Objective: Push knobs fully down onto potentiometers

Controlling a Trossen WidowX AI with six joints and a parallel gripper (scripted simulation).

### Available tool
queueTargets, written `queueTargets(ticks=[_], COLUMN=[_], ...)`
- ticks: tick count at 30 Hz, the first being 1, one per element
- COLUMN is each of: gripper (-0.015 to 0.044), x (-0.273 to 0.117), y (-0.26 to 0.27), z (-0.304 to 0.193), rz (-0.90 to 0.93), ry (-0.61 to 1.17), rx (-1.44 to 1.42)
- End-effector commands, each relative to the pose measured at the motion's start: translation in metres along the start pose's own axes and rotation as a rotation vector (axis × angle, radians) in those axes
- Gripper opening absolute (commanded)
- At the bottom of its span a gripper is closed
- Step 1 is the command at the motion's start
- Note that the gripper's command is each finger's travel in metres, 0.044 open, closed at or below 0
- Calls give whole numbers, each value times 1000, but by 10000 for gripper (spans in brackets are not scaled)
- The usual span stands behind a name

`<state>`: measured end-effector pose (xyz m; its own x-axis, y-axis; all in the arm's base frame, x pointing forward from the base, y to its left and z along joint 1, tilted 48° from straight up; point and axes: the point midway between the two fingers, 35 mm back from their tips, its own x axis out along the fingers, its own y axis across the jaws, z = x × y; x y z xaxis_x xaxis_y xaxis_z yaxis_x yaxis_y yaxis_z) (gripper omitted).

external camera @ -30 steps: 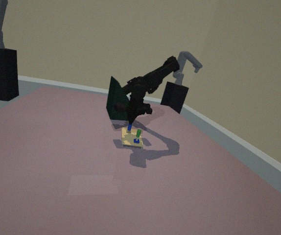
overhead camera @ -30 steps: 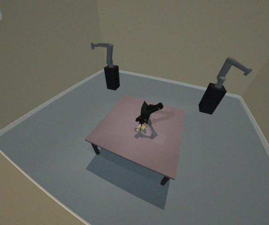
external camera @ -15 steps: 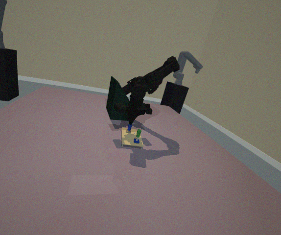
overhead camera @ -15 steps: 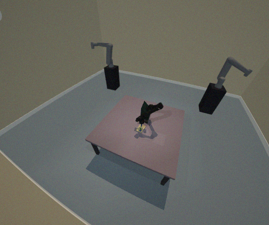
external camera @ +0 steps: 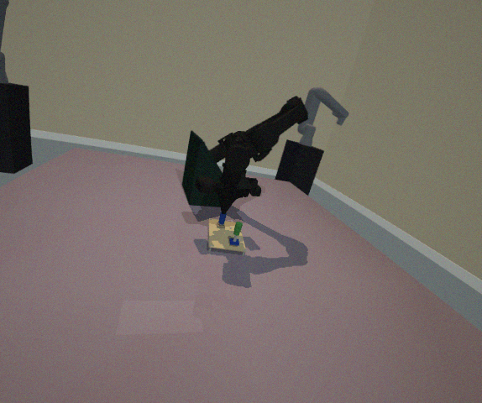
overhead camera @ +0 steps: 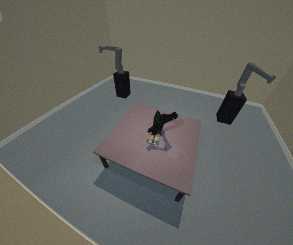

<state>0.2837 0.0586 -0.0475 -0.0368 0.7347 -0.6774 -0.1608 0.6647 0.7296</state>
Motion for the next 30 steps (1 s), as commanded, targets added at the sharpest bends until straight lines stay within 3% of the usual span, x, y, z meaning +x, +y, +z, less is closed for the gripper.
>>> queueTargets(ticks=[1,20,28,30], gripper=[0,0,210,157], x=[2,-17,-11,-14], y=[1,1,2,1], z=[1,1,0,6], rz=[2,1,7,7], ry=[0,0,4,4], rx=[-4,-4,1,1])
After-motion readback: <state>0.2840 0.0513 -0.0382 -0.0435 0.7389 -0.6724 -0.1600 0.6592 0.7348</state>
